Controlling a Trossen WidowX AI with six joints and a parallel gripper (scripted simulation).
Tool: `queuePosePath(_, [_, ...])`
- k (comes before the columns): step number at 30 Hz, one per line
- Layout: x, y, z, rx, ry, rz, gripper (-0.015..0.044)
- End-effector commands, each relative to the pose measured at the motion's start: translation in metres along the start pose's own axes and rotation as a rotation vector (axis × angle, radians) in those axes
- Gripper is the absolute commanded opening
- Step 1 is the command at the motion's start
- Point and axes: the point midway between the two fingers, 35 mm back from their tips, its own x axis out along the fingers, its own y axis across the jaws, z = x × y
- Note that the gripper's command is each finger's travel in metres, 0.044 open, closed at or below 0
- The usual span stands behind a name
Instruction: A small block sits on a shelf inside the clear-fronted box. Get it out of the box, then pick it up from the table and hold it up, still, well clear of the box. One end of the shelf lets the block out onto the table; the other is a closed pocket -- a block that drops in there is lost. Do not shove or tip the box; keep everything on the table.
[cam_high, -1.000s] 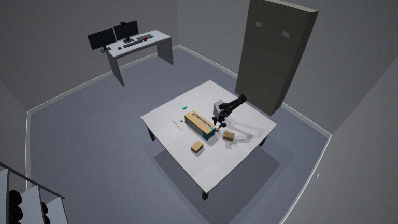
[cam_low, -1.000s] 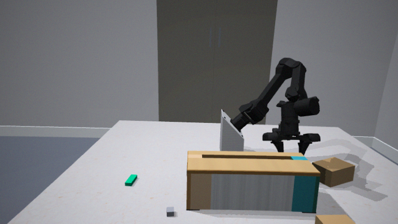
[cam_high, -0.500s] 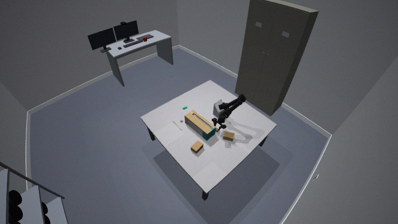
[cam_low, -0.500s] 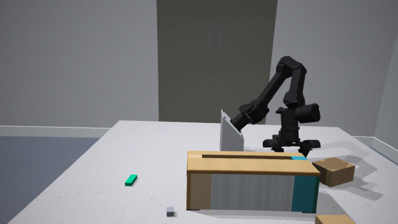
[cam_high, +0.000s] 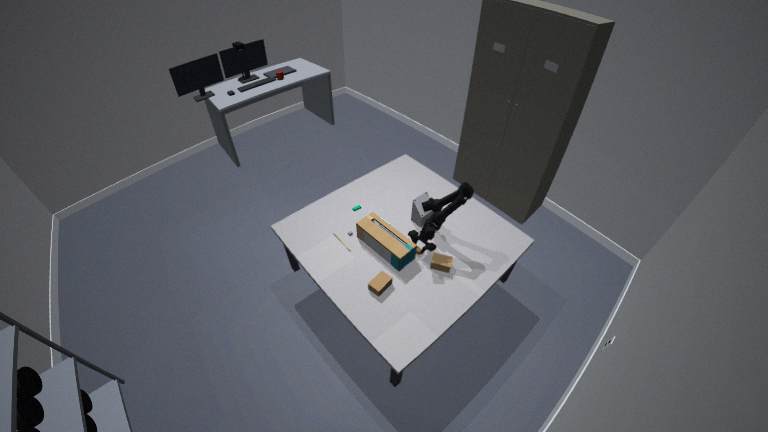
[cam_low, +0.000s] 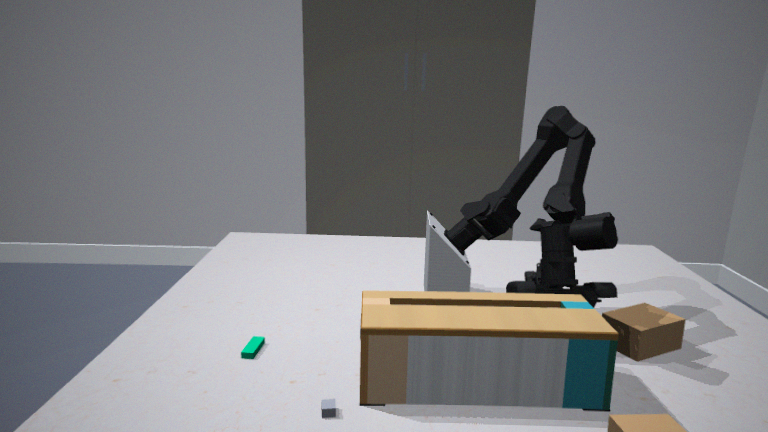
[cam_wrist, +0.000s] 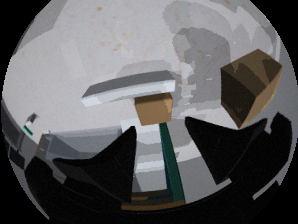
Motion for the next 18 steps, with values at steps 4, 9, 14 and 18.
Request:
queuePosePath(4, [0.011, 0.004, 0.009, 0.010, -0.010, 0.009, 0.0285])
queuePosePath(9, [0.017, 0.004, 0.014, 0.011, -0.009, 0.008, 0.0285])
queuePosePath(14, [0.019, 0.004, 0.015, 0.011, -0.009, 0.007, 0.0233])
queuePosePath(18, [0.019, 0.004, 0.015, 0.011, -0.009, 0.007, 0.0127])
